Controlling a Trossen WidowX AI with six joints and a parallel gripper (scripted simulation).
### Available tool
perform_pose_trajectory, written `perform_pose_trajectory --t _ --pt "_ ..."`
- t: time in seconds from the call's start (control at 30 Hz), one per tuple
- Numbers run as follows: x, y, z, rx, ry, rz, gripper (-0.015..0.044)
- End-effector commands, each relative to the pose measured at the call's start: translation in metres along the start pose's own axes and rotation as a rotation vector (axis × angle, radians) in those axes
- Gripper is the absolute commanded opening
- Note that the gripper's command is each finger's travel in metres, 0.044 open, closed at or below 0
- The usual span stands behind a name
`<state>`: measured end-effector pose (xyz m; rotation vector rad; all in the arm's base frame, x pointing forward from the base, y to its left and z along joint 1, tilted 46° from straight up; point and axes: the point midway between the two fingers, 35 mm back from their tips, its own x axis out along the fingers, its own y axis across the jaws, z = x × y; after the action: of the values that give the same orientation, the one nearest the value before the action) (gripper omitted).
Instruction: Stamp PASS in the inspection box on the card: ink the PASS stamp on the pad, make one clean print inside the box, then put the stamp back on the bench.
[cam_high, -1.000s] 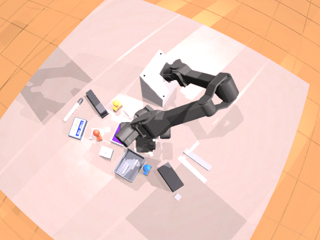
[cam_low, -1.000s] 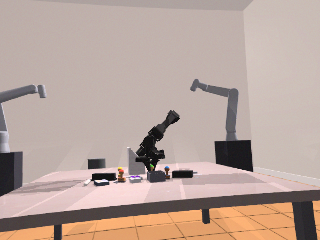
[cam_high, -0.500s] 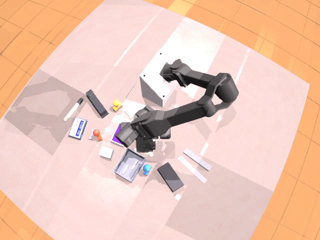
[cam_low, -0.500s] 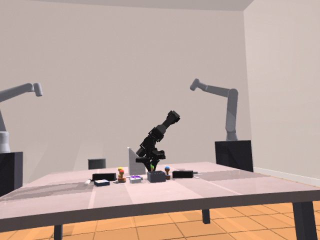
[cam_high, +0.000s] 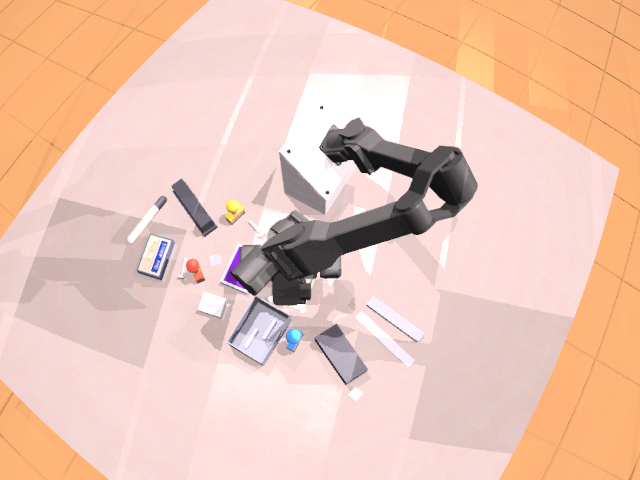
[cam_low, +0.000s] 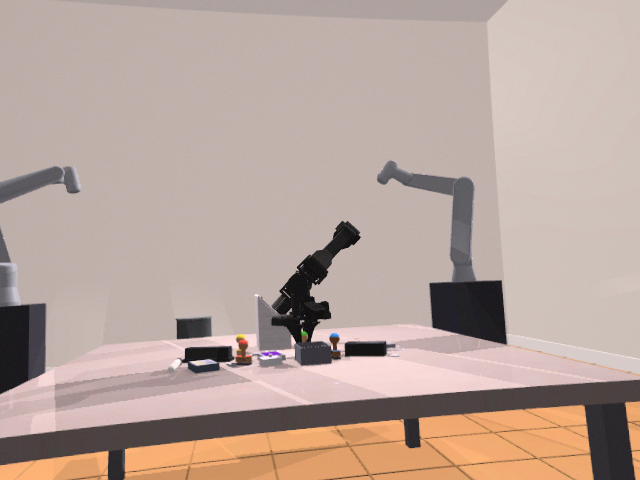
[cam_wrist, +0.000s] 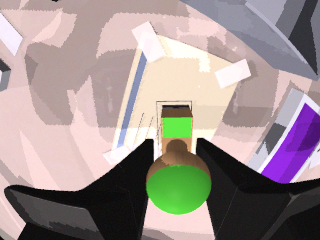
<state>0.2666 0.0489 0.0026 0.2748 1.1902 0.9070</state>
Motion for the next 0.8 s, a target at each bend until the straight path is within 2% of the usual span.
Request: perform_pose_trajectory --t 0.0,0.77 --pt "0.0019 0.0008 -0.0005 0.003 -0.001 0.004 0.0000" --pt "-0.0003 0.0008 -0.0005 0.003 -0.001 0.004 0.0000"
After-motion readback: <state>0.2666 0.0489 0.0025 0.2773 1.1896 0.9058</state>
